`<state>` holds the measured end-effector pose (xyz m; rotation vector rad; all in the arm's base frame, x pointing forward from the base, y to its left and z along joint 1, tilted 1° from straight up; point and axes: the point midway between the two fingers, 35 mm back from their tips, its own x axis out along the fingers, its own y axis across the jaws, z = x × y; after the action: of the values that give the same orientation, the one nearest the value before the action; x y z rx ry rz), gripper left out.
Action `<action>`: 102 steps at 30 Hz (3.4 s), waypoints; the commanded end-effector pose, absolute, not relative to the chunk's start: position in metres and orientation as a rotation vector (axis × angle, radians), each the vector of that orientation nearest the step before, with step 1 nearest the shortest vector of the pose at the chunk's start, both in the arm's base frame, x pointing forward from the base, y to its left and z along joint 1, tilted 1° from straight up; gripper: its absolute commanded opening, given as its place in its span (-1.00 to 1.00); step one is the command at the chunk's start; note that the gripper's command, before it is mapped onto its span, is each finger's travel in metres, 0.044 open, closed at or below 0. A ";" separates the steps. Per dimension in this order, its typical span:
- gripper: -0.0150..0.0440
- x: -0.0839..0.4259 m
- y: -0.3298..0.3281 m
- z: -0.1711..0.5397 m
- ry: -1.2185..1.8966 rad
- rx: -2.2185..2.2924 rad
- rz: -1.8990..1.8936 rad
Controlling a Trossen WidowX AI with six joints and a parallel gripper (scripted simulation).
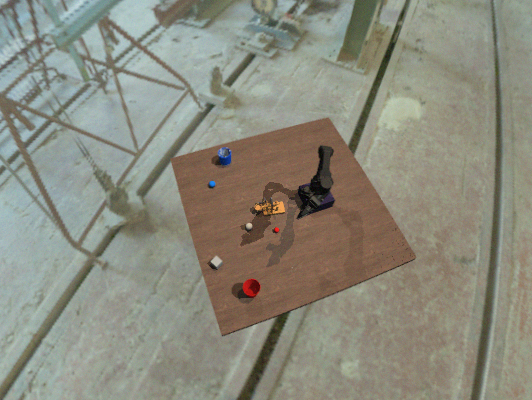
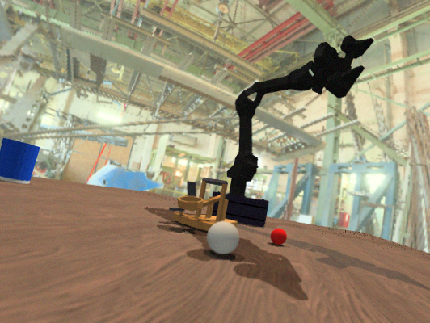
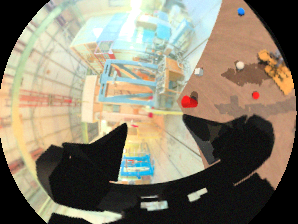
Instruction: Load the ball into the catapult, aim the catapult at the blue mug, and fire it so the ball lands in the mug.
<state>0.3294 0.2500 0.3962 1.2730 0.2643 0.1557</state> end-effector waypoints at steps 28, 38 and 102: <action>1.00 0.377 0.078 0.200 0.784 0.477 -0.292; 1.00 0.344 0.013 0.142 1.081 0.322 -0.359; 1.00 0.266 -0.043 -0.014 1.534 0.294 -0.309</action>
<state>0.2680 -0.0441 -0.0091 0.2889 1.5260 -0.3105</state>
